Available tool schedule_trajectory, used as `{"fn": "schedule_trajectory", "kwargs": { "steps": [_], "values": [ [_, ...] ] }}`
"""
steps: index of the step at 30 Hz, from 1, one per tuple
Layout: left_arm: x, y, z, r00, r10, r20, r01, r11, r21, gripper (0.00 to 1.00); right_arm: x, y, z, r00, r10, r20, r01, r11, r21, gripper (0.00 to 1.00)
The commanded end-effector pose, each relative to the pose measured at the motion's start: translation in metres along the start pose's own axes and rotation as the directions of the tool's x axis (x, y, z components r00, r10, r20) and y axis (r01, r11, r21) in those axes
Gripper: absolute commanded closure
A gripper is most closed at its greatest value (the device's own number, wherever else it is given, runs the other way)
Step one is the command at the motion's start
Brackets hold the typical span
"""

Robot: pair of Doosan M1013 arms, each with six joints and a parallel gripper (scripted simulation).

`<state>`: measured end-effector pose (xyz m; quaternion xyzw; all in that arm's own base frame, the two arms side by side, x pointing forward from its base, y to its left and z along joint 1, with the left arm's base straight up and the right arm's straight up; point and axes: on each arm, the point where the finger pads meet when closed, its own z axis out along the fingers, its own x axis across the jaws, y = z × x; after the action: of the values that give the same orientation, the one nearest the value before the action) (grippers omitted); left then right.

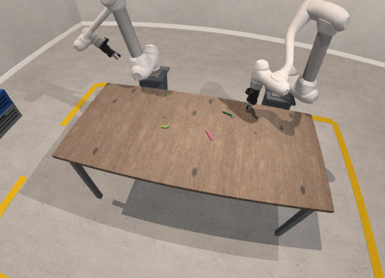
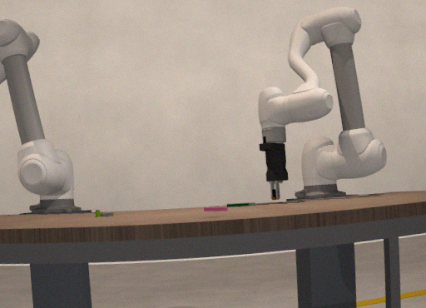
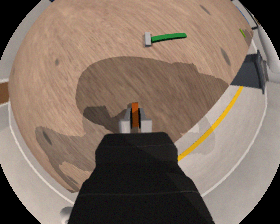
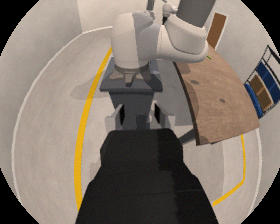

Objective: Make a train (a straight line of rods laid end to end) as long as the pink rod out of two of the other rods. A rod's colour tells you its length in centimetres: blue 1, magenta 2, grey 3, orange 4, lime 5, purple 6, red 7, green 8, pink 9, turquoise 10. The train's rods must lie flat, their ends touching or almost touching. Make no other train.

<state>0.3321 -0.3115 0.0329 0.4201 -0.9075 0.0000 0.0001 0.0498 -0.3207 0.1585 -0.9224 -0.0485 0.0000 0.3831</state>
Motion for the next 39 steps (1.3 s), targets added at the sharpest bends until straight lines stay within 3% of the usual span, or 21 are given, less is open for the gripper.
{"fn": "schedule_trajectory", "kwargs": {
  "steps": [1, 39],
  "values": [
    [0.000, 0.000, 0.000, 1.000, 0.000, 0.000, 0.000, 1.000, 0.001, 0.76, 0.000, 0.000, 0.000, 1.000, 0.000, 0.000, 0.000, 1.000, -0.001, 0.00],
    [0.000, 0.000, 0.010, 1.000, 0.000, 0.000, 0.000, 1.000, 0.001, 0.76, 0.000, 0.000, 0.000, 1.000, 0.000, 0.000, 0.000, 1.000, -0.001, 0.00]
  ]
}}
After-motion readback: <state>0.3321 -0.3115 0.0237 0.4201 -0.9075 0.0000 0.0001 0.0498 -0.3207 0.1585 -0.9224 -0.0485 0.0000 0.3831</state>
